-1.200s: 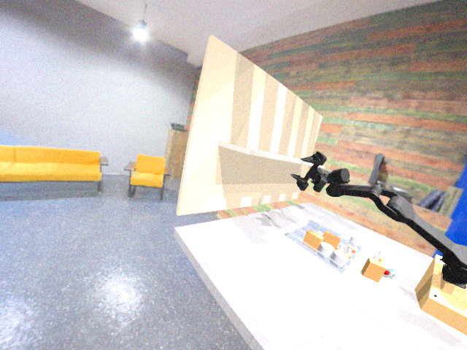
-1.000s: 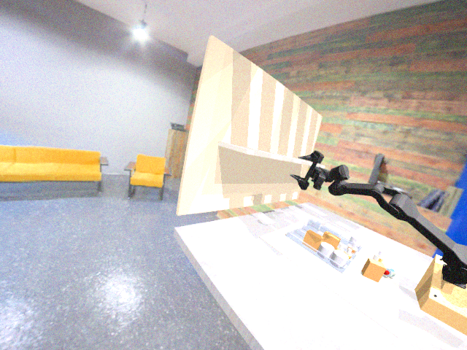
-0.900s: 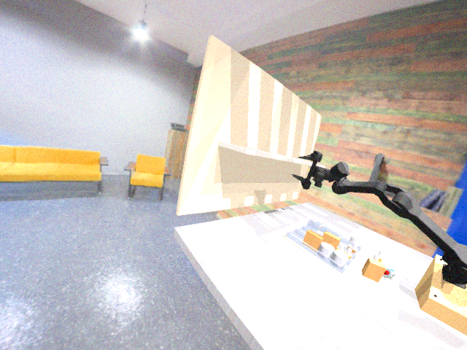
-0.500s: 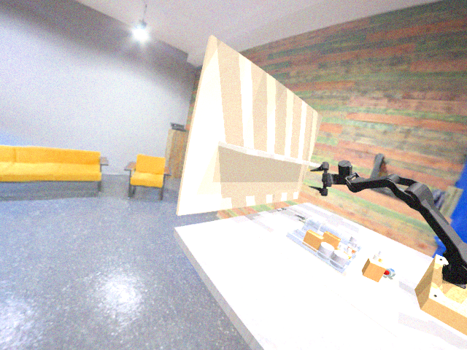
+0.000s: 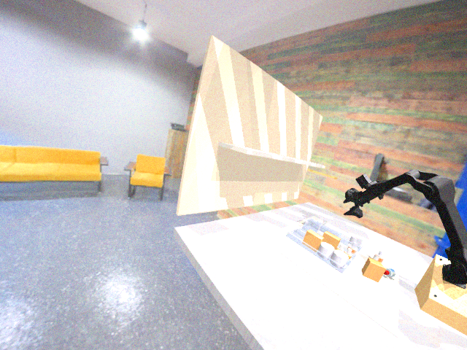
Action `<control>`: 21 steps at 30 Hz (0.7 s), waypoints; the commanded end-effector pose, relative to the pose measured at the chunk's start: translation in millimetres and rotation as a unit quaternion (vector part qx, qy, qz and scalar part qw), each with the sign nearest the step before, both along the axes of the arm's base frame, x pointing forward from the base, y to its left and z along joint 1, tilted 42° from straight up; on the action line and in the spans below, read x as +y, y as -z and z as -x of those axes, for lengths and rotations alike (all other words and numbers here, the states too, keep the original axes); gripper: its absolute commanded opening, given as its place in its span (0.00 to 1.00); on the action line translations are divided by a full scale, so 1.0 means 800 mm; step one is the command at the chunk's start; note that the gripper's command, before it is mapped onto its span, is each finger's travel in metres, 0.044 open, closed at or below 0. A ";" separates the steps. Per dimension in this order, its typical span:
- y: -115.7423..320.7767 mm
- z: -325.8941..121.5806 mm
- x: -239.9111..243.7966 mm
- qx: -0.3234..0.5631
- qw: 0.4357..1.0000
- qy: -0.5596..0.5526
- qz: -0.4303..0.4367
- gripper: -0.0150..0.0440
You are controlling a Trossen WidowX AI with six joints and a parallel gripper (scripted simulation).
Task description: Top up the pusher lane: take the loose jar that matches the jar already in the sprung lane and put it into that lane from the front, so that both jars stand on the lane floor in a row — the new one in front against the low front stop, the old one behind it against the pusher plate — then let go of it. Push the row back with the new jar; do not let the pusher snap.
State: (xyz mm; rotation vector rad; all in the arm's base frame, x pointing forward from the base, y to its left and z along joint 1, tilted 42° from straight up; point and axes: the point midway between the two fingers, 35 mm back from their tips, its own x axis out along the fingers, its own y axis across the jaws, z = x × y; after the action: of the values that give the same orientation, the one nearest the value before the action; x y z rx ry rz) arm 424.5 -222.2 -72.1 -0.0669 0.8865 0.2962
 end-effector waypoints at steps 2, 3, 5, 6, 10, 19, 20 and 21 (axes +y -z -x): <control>0.026 0.094 0.035 0.122 0.989 0.023 -0.082 1.00; 0.029 0.115 0.044 0.148 0.983 0.029 -0.101 1.00; 0.031 0.154 0.063 0.196 0.970 0.038 -0.138 1.00; 0.030 0.172 0.072 0.218 0.962 0.042 -0.156 1.00; 0.020 0.242 0.114 0.303 0.923 0.055 -0.229 1.00; 0.019 0.271 0.146 0.349 0.894 0.061 -0.273 1.00; 0.030 0.270 0.156 0.349 0.894 0.061 -0.273 1.00; 0.037 0.270 0.162 0.349 0.894 0.061 -0.273 1.00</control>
State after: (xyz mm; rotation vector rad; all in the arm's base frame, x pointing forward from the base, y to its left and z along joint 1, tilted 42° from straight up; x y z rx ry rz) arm 212.4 -110.1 -88.4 0.6319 1.4630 0.4397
